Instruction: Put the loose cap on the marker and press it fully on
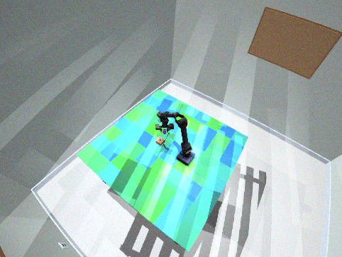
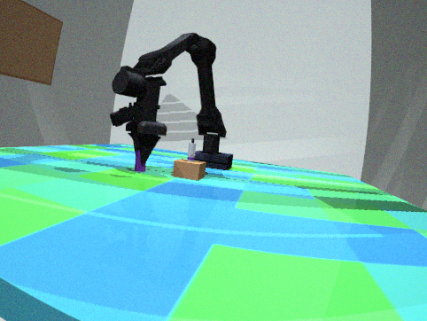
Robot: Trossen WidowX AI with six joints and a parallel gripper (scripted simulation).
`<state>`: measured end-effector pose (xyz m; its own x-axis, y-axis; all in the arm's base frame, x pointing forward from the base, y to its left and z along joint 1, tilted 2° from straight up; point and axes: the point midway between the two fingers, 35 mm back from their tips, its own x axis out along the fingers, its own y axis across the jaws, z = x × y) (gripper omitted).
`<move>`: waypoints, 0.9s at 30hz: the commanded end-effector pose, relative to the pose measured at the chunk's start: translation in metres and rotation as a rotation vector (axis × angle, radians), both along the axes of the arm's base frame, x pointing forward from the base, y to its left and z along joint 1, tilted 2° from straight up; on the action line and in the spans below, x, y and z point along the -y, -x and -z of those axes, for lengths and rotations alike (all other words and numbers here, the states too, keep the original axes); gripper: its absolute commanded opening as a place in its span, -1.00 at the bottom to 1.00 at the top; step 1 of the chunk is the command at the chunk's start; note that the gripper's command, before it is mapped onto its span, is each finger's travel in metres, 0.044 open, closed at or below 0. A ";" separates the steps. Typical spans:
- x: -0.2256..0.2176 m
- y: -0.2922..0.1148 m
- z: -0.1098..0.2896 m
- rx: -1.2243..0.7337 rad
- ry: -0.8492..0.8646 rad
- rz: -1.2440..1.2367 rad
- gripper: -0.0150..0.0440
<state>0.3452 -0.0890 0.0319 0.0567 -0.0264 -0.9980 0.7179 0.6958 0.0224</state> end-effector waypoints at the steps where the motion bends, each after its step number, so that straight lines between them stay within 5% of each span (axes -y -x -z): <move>1: 0.001 0.002 0.008 -0.004 0.004 -0.004 0.35; 4: 0.001 0.002 0.010 -0.004 0.004 -0.005 0.35; 8: 0.001 0.002 0.010 -0.004 0.004 -0.005 -0.01; 17: 0.001 0.001 0.010 -0.004 0.004 -0.005 -0.21; 20: 0.001 0.001 0.005 -0.004 0.004 -0.005 -0.48; 27: 0.000 0.001 -0.018 -0.004 0.004 -0.005 -0.49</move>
